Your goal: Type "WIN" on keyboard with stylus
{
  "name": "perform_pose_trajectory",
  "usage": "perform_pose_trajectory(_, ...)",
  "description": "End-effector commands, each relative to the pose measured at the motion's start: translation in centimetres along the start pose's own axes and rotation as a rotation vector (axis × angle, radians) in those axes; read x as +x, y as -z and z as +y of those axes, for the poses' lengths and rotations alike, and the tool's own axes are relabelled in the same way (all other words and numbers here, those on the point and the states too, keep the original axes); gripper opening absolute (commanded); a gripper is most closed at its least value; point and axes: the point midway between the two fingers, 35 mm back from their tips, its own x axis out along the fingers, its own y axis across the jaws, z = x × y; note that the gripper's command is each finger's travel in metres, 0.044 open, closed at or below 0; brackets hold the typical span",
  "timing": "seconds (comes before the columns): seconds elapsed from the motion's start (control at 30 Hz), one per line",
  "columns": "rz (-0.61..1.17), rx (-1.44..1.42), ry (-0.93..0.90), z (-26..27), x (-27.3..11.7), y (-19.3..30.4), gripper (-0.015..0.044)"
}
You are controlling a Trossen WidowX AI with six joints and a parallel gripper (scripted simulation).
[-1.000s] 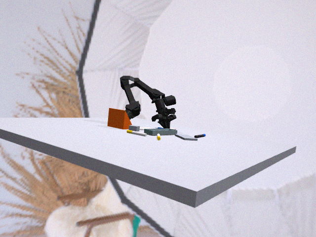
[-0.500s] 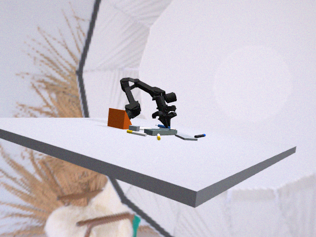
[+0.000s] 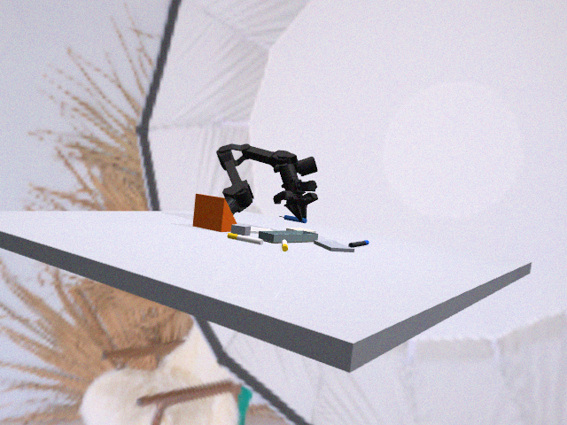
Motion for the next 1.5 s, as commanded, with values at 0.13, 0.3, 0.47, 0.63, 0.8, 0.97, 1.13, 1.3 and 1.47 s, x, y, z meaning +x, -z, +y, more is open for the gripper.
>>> perform_pose_trajectory(0.13, 0.084, -0.152, -0.018, 0.0, 0.3, 0.6, 0.0000)
perform_pose_trajectory(0.3, 0.143, -0.271, -0.047, 0.1, 0.5, 1.0, 0.0000)
perform_pose_trajectory(0.47, 0.196, -0.386, -0.088, 0.3, 0.6, 1.4, 0.0000)
perform_pose_trajectory(0.63, 0.240, -0.498, -0.140, 0.5, 0.7, 1.7, 0.0000)
perform_pose_trajectory(0.8, 0.273, -0.605, -0.202, 0.8, 0.7, 1.9, 0.0000)
perform_pose_trajectory(0.97, 0.293, -0.708, -0.271, 1.2, 0.7, 2.0, 0.0000)
perform_pose_trajectory(1.13, 0.301, -0.807, -0.345, 1.5, 0.6, 2.0, 0.0000)
perform_pose_trajectory(1.3, 0.295, -0.896, -0.420, 1.9, 0.6, 1.8, 0.0000)
perform_pose_trajectory(1.47, 0.275, -0.980, -0.495, 2.3, 0.5, 1.6, 0.0000)
